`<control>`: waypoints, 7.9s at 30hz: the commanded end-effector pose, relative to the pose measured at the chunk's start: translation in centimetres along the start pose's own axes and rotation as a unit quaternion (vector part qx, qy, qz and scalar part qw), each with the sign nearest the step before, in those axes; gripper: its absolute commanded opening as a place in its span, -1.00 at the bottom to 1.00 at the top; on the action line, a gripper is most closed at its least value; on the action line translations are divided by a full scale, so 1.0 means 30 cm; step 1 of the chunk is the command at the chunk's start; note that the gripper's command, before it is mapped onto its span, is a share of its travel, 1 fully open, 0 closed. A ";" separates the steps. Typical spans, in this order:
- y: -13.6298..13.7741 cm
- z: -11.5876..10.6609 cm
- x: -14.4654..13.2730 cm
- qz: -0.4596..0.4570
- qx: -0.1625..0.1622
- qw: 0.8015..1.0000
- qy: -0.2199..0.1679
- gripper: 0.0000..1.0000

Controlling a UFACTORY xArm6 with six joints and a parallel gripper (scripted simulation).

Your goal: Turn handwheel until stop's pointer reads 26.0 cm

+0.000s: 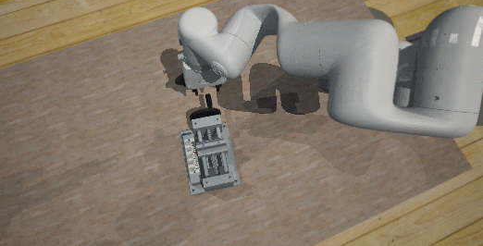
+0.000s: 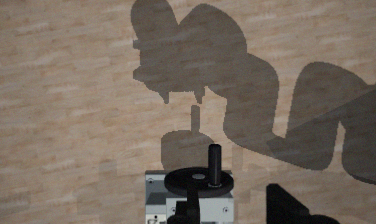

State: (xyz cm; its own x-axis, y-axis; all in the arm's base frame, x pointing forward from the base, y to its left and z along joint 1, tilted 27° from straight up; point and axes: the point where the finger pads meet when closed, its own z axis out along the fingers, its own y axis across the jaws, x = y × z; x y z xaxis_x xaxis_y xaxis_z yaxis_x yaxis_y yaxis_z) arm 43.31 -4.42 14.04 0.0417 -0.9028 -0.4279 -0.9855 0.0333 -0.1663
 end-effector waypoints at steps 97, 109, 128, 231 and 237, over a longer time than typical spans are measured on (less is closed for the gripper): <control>-0.161 0.157 -0.697 0.000 0.002 1.000 0.001 0.13; -0.161 0.157 -0.697 0.000 0.002 1.000 0.001 0.13; -0.161 0.146 -0.697 0.000 0.002 1.000 0.001 0.13; 0.007 0.379 0.046 0.000 0.002 1.000 0.001 0.13; 0.007 0.379 0.046 0.000 0.002 1.000 0.001 0.13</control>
State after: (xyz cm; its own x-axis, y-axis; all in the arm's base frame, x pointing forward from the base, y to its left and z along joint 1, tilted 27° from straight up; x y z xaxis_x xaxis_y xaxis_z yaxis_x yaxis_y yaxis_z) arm 44.91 -0.72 3.24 0.0407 -0.9033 -0.4271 -0.9855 0.0342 -0.1663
